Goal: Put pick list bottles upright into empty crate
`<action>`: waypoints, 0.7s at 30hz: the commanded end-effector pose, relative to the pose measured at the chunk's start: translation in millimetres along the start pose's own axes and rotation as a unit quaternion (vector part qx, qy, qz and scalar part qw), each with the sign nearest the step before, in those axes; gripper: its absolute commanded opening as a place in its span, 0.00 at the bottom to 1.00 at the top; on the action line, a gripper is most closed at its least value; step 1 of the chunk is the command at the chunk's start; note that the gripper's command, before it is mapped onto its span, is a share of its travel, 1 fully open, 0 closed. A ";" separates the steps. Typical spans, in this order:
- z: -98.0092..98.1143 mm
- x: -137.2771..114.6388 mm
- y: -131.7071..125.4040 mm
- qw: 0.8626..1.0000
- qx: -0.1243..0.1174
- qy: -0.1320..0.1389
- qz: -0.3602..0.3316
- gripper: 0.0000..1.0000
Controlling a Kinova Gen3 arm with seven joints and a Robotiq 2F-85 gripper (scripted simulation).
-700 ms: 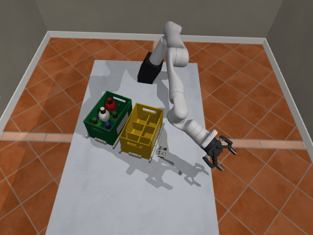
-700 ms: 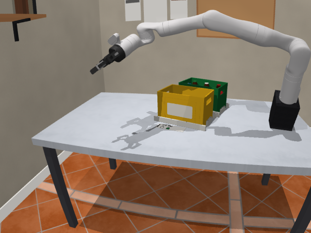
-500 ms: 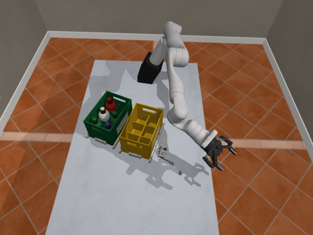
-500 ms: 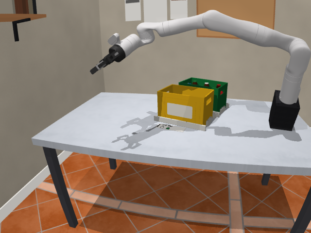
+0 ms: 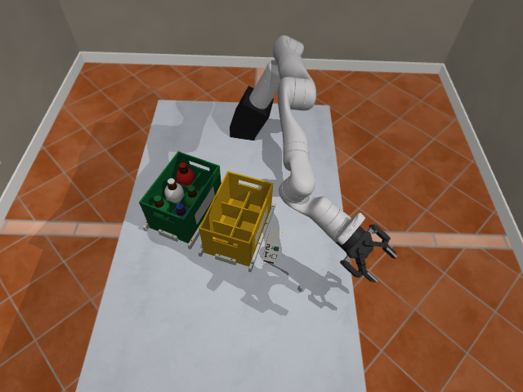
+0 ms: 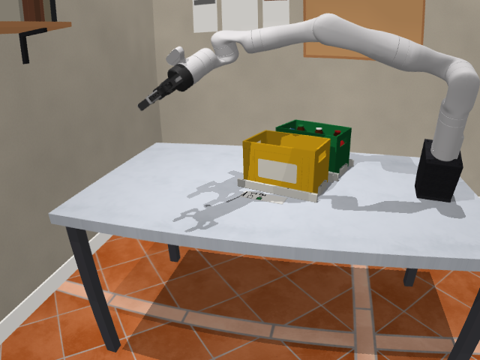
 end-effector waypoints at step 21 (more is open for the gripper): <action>-9.0 -14.2 -92.7 0.969 -0.058 -0.081 0.228 0.67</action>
Point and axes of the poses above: the point where the finger pads meet when closed, its own z axis back along the fingers, its own y axis across the jaws, x = y × z, the point moved 5 cm from there along z, back along the fingers, and after that the axes turned 15 degrees about z, right-handed, at the moved point
